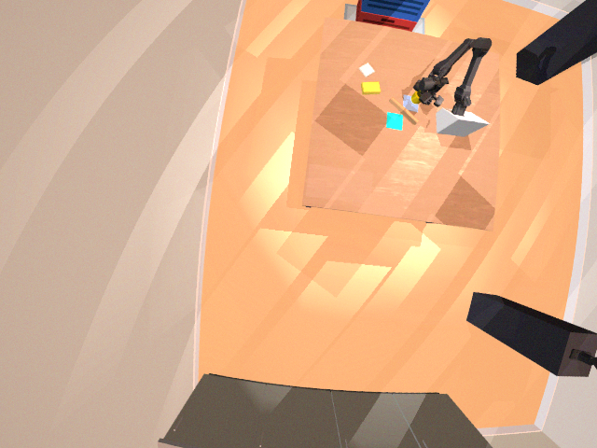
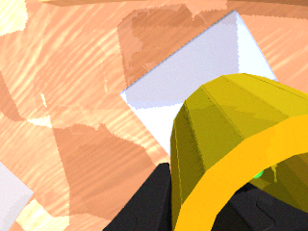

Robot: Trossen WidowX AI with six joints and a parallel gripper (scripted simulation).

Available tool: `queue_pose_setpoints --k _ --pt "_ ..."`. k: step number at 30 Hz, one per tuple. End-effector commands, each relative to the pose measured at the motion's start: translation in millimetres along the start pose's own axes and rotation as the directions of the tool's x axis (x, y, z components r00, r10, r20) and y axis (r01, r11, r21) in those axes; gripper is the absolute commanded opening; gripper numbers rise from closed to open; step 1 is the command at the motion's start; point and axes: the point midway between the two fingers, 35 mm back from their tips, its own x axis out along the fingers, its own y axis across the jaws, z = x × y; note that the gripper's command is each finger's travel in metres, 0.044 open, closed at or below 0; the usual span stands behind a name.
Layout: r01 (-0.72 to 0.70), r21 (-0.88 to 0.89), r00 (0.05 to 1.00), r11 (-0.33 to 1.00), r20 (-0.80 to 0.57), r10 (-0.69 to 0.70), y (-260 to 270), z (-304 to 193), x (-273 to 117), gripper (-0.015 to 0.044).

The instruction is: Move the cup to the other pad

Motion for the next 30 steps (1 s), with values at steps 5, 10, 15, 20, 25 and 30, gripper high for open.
queue_pose_setpoints --k 5,10,15,20,25,30 --pt "0.0 -0.004 1.0 1.0 0.0 0.0 0.2 0.1 0.4 0.0" --pt "0.0 -0.003 1.0 1.0 0.0 0.0 -0.1 1.6 0.3 0.0" --pt "0.0 -0.001 1.0 1.0 0.002 0.0 -1.4 8.4 -0.2 0.0" --pt "0.001 0.002 1.0 1.0 0.005 -0.001 -2.8 16.2 -0.7 0.0" --pt "0.001 0.004 1.0 1.0 0.006 -0.001 -4.2 23.9 -1.2 0.0" --pt "0.001 0.006 1.0 1.0 0.007 -0.001 -5.6 31.5 -1.8 0.0"
